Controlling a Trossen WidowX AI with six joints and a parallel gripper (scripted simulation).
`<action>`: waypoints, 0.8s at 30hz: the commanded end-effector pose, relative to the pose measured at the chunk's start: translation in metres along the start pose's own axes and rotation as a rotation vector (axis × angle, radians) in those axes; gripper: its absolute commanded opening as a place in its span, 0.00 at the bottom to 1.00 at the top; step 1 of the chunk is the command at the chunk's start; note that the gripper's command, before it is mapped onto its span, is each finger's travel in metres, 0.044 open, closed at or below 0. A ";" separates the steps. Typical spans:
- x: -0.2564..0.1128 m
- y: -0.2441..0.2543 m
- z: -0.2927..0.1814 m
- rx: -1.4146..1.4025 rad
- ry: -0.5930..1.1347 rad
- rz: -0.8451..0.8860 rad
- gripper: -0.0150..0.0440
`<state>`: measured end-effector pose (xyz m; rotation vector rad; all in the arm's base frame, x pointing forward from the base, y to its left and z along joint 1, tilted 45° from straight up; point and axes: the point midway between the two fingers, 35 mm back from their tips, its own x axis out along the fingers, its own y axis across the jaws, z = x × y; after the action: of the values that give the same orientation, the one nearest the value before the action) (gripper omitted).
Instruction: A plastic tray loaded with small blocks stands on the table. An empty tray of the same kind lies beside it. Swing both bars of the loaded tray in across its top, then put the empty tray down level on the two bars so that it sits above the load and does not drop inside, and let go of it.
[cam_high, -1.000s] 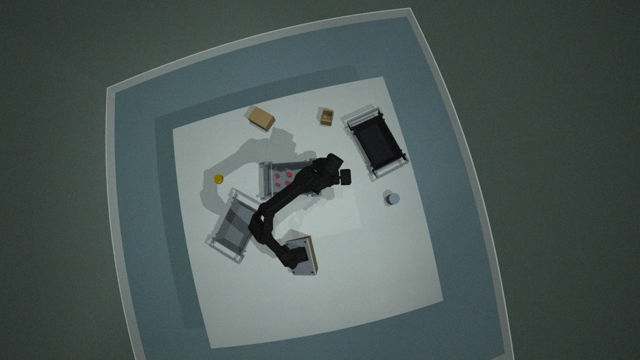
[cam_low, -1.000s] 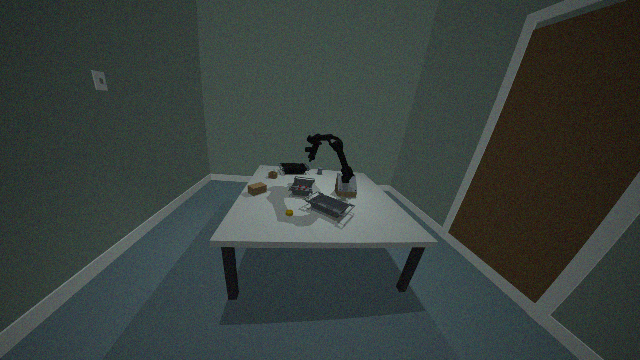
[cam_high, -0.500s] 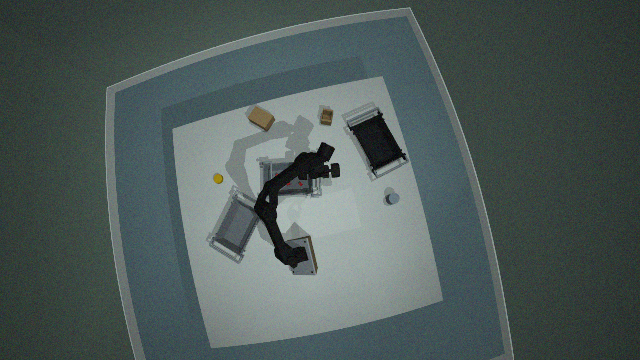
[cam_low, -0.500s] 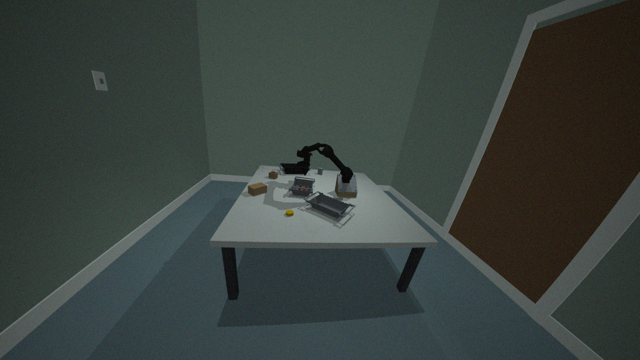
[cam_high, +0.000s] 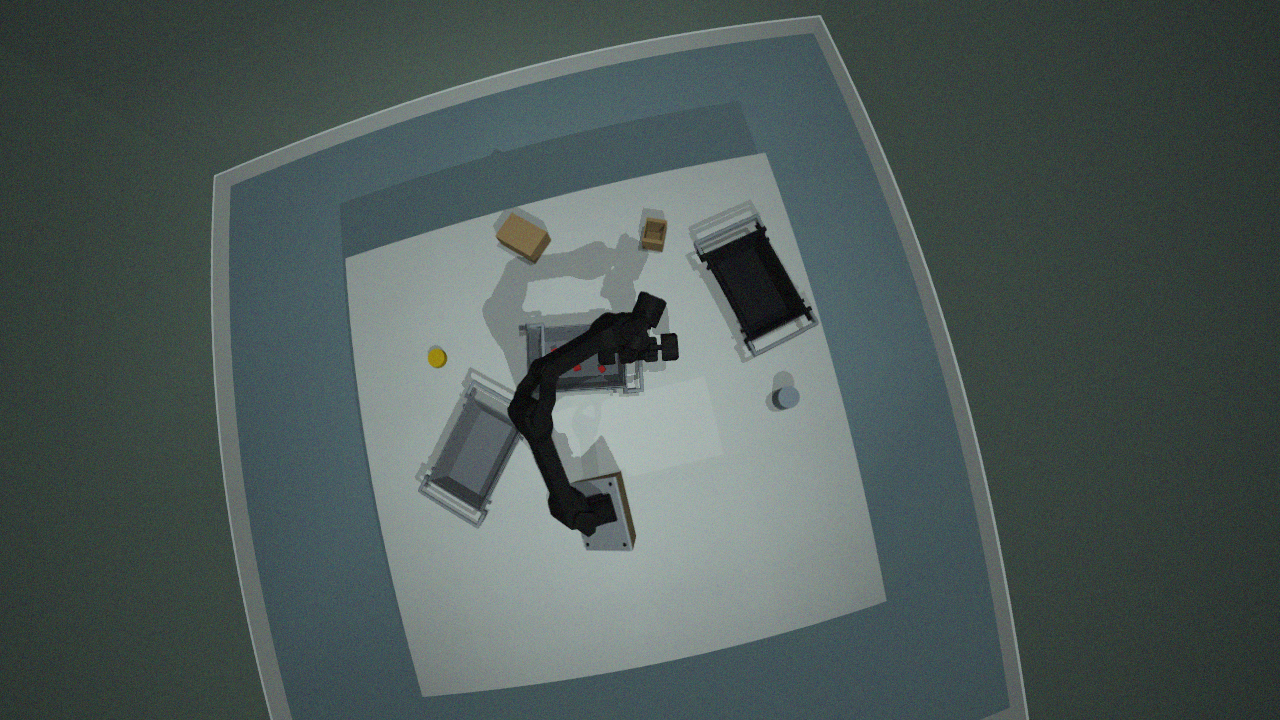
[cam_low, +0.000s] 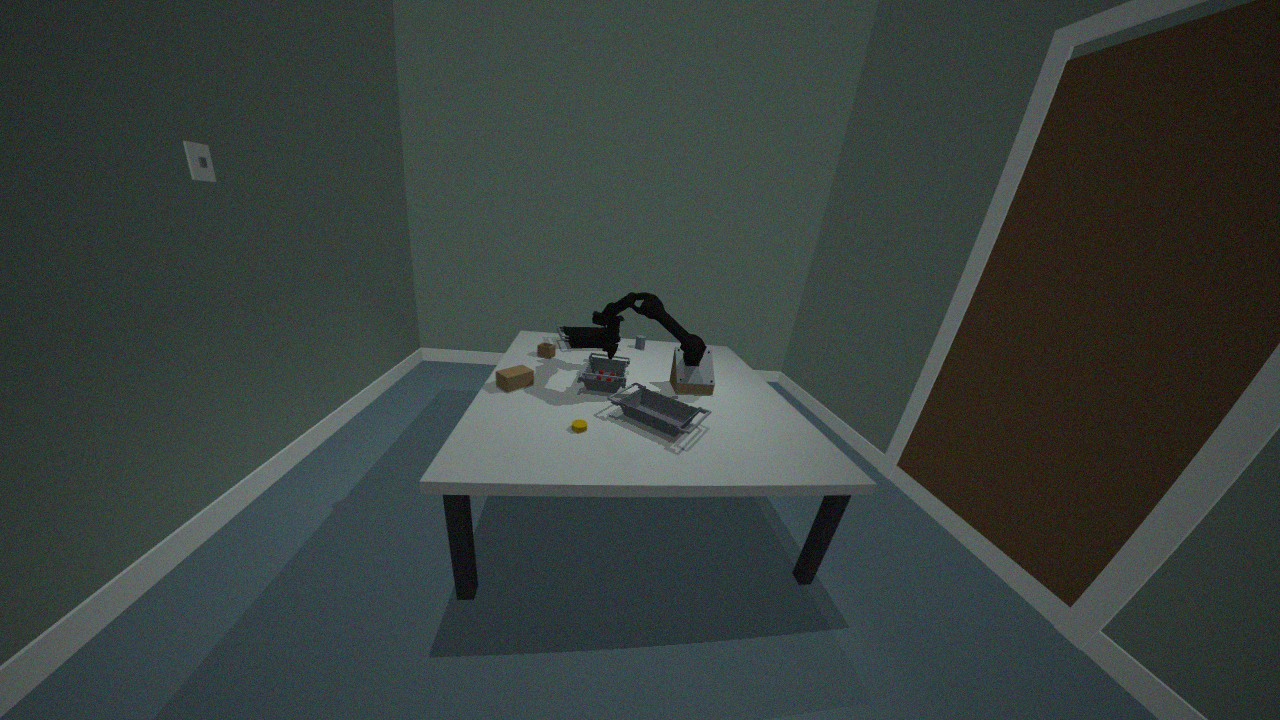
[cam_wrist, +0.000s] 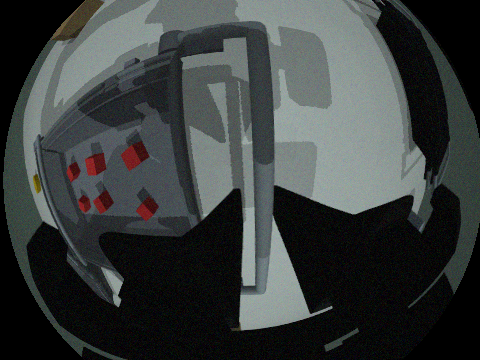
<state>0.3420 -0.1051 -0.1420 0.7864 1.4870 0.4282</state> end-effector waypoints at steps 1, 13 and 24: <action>-0.013 0.008 0.000 0.002 -0.002 0.001 0.40; -0.029 0.039 0.000 0.003 -0.001 0.002 0.40; -0.008 0.073 0.000 0.003 -0.001 0.005 0.40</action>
<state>0.3589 -0.0625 -0.0848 0.7825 1.4811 0.4414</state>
